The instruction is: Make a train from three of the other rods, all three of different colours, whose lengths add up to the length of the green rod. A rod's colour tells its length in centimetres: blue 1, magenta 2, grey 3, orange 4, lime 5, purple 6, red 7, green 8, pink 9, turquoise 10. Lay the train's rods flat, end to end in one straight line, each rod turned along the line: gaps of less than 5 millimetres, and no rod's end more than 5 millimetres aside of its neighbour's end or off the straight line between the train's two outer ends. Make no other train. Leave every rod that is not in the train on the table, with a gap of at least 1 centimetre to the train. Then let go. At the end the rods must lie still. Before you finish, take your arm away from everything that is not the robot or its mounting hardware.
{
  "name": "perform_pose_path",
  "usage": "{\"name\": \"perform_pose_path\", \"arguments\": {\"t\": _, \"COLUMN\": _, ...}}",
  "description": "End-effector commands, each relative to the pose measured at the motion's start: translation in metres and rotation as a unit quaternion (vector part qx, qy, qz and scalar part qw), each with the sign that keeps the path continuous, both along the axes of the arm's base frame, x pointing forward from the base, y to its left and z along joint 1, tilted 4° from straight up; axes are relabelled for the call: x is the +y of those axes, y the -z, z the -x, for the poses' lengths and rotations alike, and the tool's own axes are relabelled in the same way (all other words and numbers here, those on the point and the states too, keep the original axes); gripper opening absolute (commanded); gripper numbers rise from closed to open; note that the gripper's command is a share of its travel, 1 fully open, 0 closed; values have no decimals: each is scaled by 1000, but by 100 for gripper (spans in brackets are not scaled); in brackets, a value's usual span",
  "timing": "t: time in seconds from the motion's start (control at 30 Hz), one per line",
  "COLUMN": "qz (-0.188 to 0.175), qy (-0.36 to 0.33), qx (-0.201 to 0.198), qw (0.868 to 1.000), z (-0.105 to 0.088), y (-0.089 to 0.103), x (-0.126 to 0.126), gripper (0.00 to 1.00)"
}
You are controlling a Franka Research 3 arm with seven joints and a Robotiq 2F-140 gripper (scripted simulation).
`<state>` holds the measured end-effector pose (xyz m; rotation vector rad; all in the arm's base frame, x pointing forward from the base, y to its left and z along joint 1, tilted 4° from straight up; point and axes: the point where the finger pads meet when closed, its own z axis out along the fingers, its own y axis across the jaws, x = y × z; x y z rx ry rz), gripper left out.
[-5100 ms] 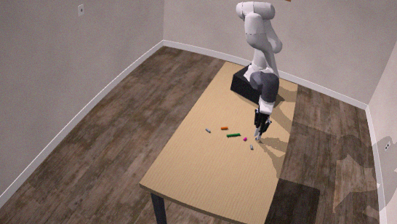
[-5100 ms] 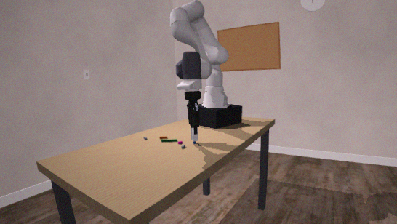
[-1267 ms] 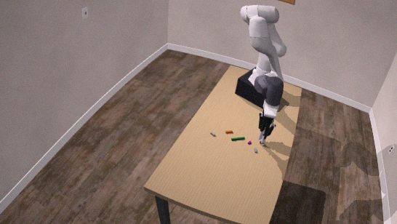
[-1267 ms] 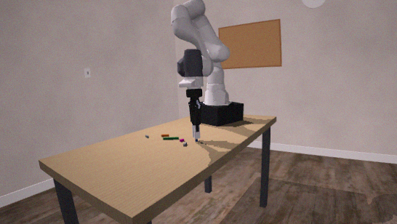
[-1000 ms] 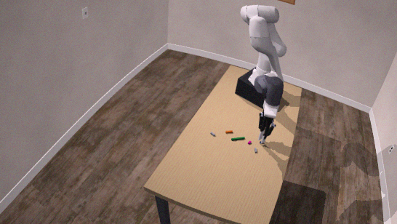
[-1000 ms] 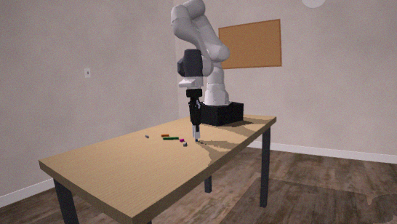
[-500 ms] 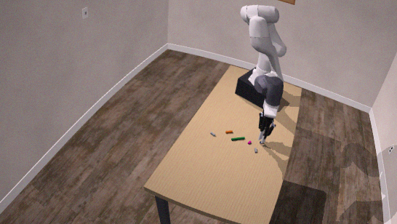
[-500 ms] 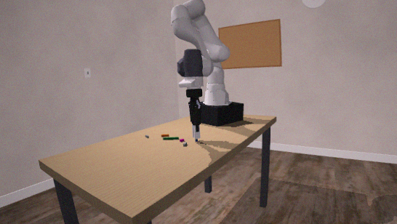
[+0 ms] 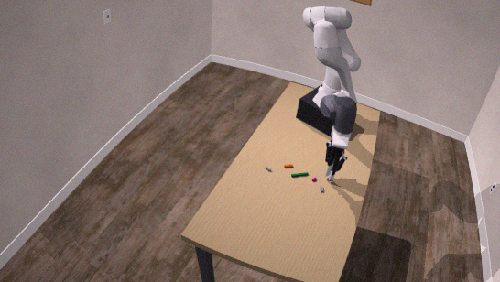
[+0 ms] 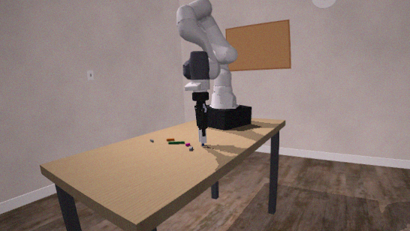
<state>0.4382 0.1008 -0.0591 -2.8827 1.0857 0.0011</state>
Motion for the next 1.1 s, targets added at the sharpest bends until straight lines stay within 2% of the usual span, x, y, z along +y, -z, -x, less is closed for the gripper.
{"name": "perform_pose_path", "arguments": {"t": 0.0, "qz": -1, "qy": 2, "qx": -1, "qw": 1000, "z": -1, "y": 2, "x": 1, "gripper": 15}}
{"name": "perform_pose_path", "arguments": {"t": 0.5, "qz": -1, "qy": 2, "qx": -1, "qw": 1000, "z": -1, "y": 14, "x": 2, "gripper": 15}}
{"name": "perform_pose_path", "arguments": {"t": 1.07, "qz": -1, "qy": 2, "qx": -1, "qw": 1000, "z": -1, "y": 15, "x": 2, "gripper": 15}}
